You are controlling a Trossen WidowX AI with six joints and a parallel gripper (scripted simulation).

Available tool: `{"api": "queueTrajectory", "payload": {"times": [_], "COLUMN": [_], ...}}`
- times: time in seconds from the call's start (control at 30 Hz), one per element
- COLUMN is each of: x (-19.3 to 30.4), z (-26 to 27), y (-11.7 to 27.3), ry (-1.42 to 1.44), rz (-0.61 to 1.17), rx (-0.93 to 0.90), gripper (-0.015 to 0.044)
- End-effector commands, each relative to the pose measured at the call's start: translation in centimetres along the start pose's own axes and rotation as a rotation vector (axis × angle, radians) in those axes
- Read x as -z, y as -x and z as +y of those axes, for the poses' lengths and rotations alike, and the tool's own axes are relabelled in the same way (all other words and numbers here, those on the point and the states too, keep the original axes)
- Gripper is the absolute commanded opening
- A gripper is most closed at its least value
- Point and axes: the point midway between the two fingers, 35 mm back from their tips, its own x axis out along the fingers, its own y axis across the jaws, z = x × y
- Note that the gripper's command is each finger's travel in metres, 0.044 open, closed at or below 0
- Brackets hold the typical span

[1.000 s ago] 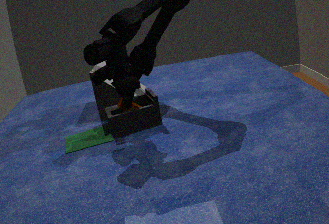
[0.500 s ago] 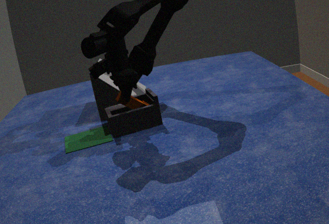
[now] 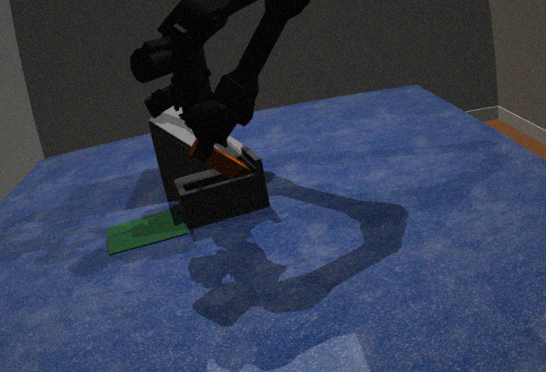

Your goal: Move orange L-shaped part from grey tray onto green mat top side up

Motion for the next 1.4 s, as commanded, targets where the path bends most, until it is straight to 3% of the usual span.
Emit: {"api": "queueTrajectory", "payload": {"times": [0.0,1.03,1.37], "x": [0.1,0.0,-3.6], "z": [0.0,0.0,-0.3], "y": [0.7,4.4,4.2], "ry": [0.002,0.002,0.002], "rz": [0.003,0.003,0.000], "rx": [0.003,0.004,0.004], "gripper": [0.0000,0.0000,0.0000]}}
